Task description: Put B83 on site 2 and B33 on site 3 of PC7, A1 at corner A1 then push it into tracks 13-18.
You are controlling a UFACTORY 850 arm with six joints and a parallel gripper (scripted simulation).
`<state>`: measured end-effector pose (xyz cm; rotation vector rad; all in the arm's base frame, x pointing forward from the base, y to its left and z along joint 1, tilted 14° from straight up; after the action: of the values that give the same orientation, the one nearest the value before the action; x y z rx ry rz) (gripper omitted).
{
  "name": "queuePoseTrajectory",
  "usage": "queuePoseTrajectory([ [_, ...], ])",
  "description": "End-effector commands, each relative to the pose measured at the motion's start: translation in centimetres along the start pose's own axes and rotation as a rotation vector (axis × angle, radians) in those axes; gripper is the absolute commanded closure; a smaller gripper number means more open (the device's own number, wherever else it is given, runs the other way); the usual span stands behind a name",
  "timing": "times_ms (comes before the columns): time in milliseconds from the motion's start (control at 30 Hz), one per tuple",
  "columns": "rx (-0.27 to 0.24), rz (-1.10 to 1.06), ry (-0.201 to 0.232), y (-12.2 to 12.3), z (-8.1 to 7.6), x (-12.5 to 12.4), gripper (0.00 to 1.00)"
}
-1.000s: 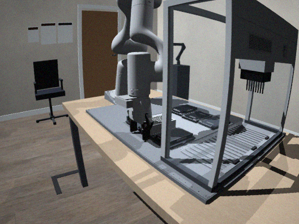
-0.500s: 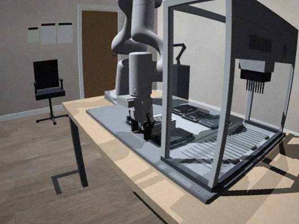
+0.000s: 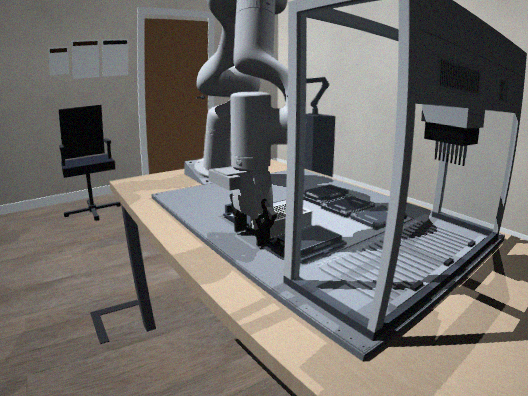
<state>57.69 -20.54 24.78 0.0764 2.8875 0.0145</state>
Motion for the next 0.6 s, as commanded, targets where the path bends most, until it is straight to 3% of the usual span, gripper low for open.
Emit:
queuePoseTrajectory([
  [0,0.001,0.000,-0.002,0.22,-0.10,-0.06,0.00],
  [567,0.001,0.000,-0.002,0.96,-0.10,0.02,0.00],
])
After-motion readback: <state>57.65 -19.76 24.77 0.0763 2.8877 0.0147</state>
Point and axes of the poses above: the point where the finger pads meet when closed, its own z axis out along the fingers, its own x axis across the jaws, y = z × x, the point moved 10 cm from there along -z, back along the fingers, and after that the axes turned 6 degrees about z, right-handed, at the moved point
